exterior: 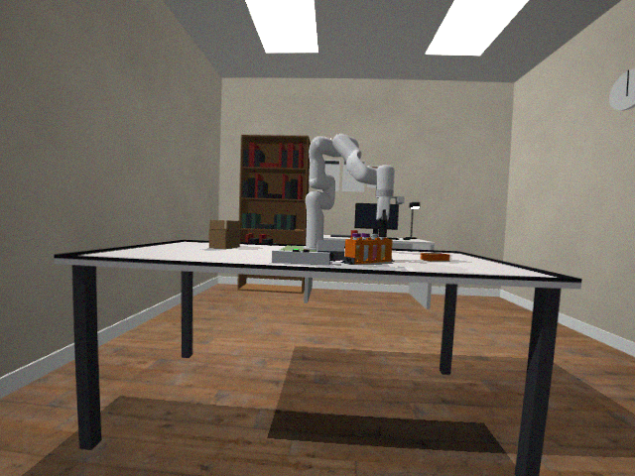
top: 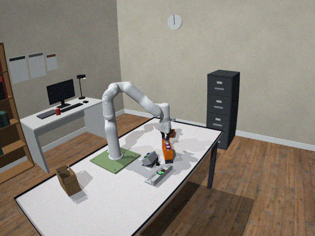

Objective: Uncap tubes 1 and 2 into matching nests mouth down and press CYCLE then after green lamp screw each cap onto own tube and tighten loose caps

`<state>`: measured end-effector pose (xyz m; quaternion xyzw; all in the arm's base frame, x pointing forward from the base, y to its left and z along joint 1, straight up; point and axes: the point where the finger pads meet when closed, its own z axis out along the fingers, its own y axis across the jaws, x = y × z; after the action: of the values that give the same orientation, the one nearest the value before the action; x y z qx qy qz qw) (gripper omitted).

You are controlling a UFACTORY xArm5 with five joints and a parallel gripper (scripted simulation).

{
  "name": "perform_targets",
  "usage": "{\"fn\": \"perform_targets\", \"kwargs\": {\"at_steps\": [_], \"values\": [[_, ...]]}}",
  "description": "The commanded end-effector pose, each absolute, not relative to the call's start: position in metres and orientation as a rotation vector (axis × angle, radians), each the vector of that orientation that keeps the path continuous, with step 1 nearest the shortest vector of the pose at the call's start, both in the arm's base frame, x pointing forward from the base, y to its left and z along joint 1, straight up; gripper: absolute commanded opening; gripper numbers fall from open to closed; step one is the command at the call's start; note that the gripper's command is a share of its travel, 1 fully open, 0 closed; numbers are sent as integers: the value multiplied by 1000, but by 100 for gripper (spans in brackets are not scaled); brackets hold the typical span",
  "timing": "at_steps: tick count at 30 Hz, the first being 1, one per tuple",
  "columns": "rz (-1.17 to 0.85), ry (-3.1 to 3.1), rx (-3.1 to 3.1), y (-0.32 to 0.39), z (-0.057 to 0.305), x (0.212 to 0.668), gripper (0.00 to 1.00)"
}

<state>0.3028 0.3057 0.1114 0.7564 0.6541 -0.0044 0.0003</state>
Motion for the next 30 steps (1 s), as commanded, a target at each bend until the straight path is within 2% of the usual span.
{"fn": "perform_targets", "kwargs": {"at_steps": [1,7,12,30], "values": [[-3,2050,2374,307,114,304,46],[-4,2376,2048,307,115,304,46],[-4,2454,1954,307,115,304,46],[-7,2972,1006,307,115,304,46]]}}
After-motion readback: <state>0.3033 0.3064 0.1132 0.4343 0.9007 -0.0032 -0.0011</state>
